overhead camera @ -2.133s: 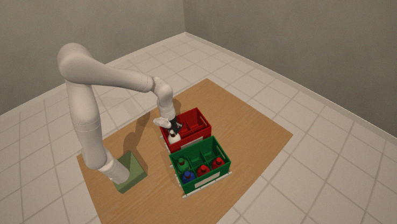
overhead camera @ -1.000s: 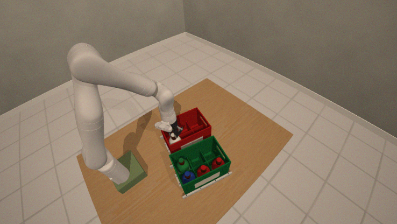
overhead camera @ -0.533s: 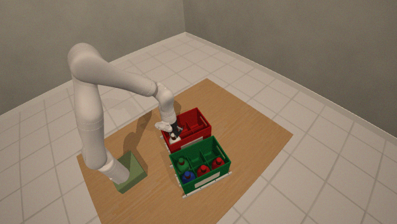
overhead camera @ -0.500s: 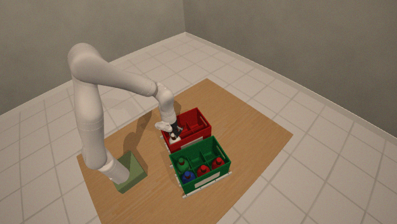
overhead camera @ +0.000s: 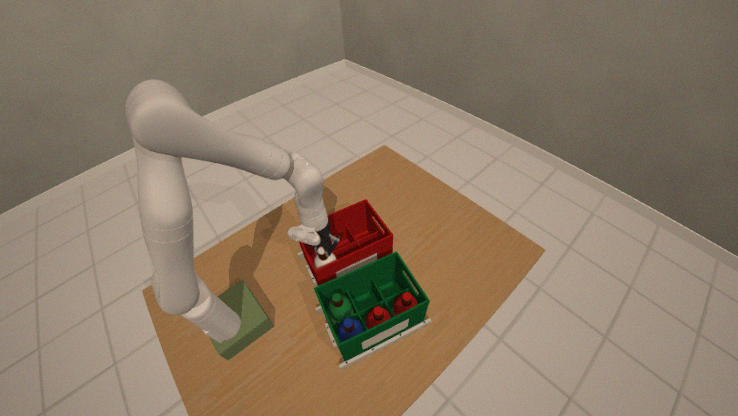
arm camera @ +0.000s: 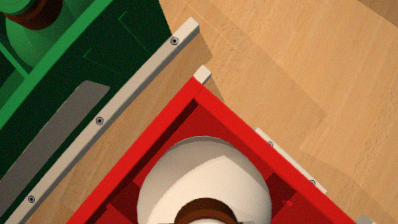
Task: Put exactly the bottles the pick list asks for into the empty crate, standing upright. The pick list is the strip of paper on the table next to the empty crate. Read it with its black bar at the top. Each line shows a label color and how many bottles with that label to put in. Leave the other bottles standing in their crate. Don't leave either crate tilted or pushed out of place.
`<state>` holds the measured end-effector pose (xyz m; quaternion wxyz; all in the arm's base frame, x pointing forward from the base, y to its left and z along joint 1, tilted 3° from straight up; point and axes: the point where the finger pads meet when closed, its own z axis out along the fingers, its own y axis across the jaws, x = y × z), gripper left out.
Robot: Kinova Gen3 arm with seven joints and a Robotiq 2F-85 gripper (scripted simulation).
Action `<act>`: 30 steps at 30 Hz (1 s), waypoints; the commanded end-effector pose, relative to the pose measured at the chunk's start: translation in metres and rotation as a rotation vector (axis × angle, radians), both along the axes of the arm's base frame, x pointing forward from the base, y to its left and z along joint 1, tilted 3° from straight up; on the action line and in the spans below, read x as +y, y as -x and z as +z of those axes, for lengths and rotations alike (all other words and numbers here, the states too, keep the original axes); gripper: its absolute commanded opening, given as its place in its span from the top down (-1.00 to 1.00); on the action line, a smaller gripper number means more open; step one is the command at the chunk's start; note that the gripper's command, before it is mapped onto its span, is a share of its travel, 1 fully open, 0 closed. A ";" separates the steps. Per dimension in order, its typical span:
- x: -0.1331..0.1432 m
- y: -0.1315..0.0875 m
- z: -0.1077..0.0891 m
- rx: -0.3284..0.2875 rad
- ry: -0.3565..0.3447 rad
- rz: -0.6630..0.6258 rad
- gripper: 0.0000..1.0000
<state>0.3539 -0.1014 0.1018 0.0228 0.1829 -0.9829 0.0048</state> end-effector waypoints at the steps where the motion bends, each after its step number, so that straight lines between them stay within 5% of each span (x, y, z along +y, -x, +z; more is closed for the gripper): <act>1: 0.000 -0.001 0.001 -0.002 0.000 0.000 0.80; 30: 0.000 0.000 -0.011 -0.002 0.000 0.000 0.80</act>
